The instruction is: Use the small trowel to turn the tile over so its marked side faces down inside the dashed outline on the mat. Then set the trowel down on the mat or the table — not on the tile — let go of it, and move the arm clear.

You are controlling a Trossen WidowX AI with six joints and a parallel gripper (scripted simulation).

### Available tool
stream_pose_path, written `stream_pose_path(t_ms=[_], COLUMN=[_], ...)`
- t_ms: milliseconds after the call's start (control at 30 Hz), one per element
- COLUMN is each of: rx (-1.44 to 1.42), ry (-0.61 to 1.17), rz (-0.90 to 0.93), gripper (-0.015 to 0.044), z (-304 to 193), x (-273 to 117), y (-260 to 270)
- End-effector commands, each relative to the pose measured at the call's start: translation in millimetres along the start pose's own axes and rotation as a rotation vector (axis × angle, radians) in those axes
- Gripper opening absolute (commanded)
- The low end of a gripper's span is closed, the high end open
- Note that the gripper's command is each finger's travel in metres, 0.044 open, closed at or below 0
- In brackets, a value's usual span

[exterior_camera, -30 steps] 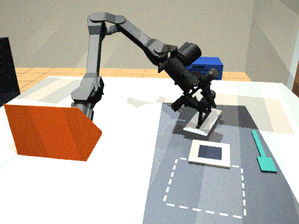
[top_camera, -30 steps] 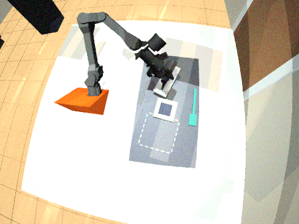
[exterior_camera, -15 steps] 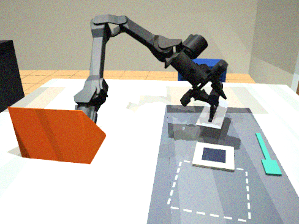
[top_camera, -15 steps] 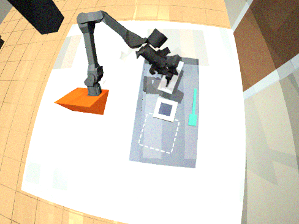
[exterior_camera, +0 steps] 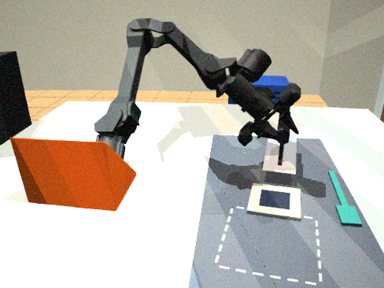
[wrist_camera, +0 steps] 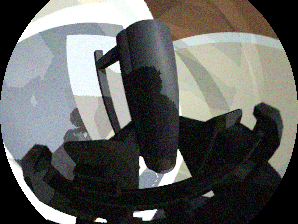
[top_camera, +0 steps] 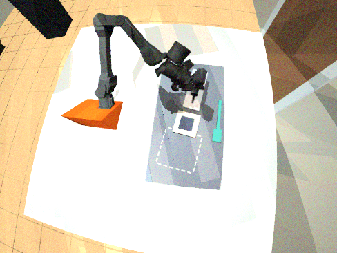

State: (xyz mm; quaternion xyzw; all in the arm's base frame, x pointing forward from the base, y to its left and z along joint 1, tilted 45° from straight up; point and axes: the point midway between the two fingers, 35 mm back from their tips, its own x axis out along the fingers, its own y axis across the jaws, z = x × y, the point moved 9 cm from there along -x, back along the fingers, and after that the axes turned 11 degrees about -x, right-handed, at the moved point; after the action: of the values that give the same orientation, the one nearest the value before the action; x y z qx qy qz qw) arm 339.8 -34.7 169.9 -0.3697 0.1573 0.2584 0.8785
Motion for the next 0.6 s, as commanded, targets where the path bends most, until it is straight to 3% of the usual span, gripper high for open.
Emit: stream_pose_path(t_ms=[0, 567], rx=[-0.002, -0.001], ry=[-0.003, -0.004], rz=[0.002, 0.001], gripper=[0.0000, 0.0000], z=[-2, 0], x=[4, 19], y=[5, 28])
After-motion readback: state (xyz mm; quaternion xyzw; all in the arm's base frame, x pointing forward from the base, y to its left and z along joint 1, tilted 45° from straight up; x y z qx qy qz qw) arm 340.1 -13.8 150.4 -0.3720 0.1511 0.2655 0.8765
